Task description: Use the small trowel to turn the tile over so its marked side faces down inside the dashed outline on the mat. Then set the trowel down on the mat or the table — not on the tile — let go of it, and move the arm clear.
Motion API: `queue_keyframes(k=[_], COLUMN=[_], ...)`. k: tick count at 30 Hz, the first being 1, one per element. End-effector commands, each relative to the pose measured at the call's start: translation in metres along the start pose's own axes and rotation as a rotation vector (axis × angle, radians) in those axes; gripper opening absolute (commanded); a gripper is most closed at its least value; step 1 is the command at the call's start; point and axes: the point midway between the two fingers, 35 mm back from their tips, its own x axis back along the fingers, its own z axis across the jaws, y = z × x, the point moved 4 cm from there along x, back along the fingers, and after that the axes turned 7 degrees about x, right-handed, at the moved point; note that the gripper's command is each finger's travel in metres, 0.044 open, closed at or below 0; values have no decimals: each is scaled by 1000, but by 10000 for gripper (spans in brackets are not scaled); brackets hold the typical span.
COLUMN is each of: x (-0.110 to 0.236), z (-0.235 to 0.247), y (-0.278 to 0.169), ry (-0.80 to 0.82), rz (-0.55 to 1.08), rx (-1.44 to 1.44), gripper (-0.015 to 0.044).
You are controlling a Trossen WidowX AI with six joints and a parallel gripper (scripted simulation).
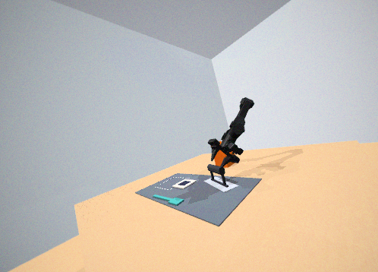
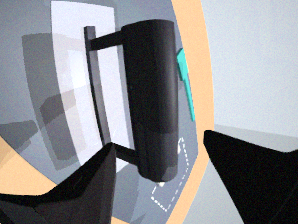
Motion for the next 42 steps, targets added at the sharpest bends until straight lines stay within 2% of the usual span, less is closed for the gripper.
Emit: queue_keyframes(k=[1,34,39,42], x=[-7,-57,-57,-57], z=[0,1,1,1], y=[-1,-3,-3,-3], ry=[0,-1,-1,-1], rz=[11,11,11,11], rx=[-9,-4,-4,-4], gripper=[300,300,169,149])
